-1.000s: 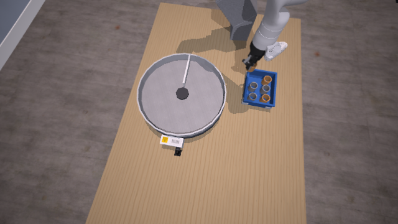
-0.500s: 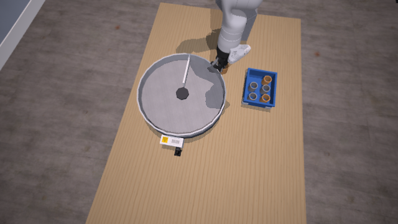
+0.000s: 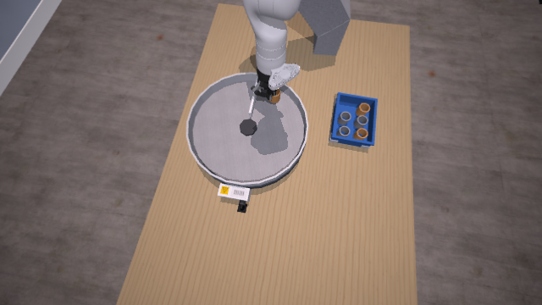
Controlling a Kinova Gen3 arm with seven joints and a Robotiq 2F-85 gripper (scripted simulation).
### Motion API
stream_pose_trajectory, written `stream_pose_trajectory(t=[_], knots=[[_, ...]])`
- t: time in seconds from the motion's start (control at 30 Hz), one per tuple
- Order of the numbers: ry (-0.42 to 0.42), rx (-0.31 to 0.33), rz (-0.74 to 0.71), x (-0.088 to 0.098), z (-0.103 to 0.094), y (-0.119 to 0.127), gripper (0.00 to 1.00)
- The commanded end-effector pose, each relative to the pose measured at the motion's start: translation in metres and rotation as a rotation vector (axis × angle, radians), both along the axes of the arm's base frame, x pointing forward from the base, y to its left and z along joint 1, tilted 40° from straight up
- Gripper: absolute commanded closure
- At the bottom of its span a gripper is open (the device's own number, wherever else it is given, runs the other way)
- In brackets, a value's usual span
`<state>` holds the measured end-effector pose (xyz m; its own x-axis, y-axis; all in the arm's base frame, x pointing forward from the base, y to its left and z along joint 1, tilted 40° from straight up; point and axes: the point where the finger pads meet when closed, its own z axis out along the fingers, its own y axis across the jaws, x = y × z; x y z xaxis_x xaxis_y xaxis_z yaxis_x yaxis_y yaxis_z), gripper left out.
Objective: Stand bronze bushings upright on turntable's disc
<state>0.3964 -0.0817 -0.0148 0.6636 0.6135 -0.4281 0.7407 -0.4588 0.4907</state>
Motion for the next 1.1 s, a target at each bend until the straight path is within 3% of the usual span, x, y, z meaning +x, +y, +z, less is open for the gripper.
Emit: stream_pose_trajectory(t=[0.0, 1.07], knots=[[-0.012, 0.017, -0.021, 0.0029, 0.0059, -0.0061, 1.0], [-0.012, 0.017, -0.021, 0.0052, 0.0111, -0.0121, 1.0]])
